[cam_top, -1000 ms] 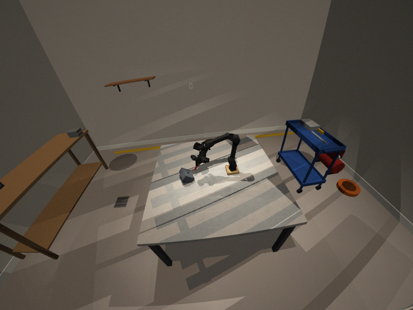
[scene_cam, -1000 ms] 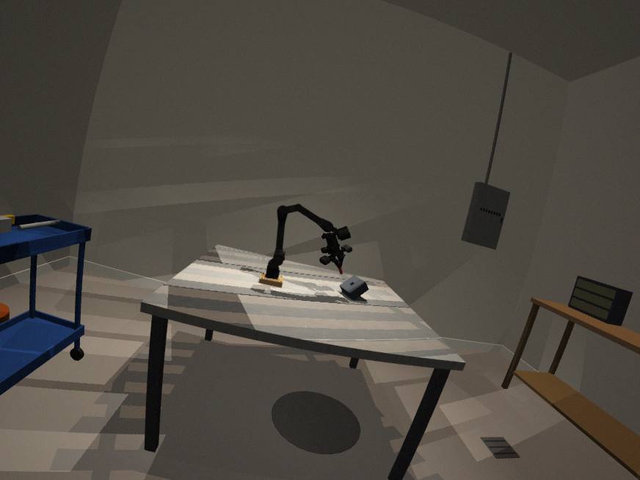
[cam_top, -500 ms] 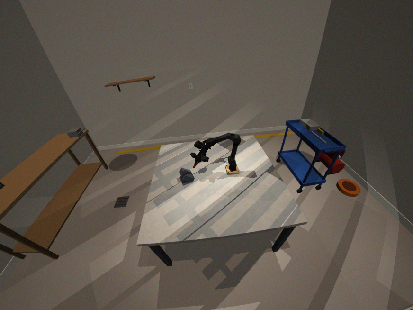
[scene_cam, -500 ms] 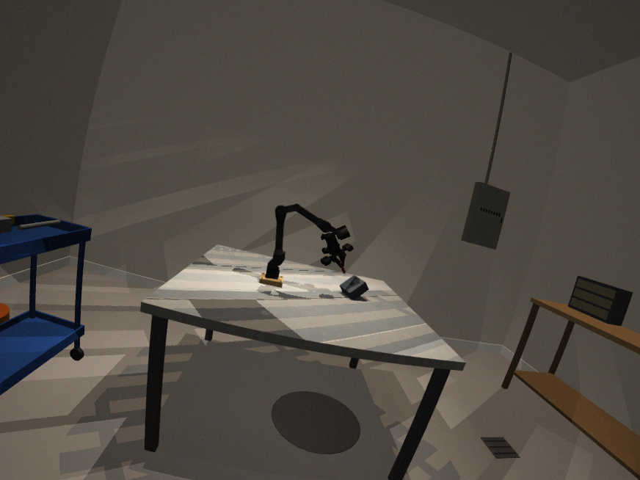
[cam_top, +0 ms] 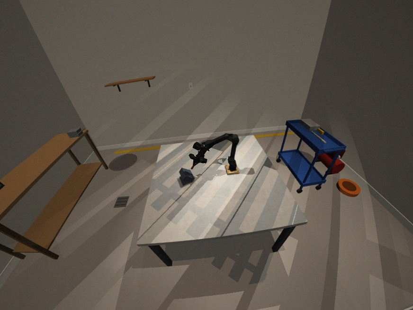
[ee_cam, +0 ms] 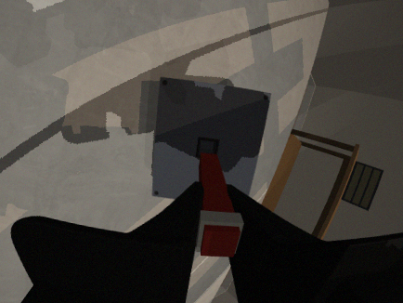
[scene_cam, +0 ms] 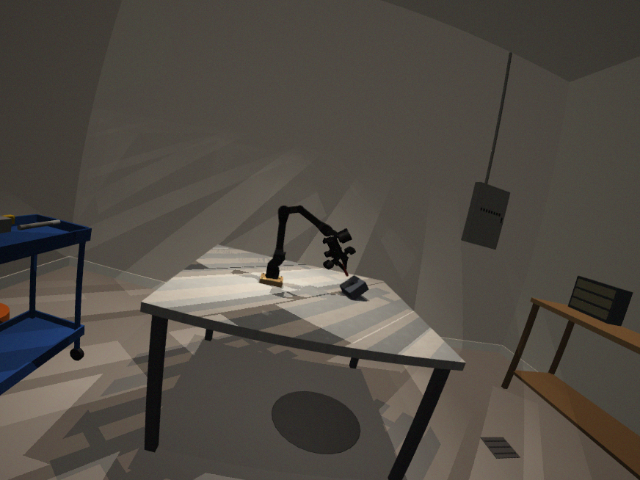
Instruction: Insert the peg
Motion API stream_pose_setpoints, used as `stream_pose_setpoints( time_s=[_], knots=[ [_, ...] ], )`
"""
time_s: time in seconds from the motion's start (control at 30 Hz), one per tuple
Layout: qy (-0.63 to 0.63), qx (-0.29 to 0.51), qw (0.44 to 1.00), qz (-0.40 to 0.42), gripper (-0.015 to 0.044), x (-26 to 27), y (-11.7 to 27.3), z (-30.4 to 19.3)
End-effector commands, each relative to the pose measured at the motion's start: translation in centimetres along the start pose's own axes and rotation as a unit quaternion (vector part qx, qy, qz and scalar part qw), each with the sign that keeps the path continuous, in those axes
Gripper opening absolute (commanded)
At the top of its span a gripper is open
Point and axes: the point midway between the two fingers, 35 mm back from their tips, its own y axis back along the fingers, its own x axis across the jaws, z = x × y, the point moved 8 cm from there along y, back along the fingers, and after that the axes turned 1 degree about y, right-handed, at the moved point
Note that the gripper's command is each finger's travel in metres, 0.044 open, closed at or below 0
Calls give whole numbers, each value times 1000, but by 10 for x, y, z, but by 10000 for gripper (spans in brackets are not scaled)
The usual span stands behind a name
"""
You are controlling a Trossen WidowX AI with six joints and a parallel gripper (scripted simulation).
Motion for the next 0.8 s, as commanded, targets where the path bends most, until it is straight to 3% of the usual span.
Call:
stream_pose_setpoints(
  time_s=[0.0,0.77],
  knots=[
    [-3,1,1000,-5,0,0,-7,-2],
    [-7,7,1000,-16,0,2,-32,-5]
  ],
)
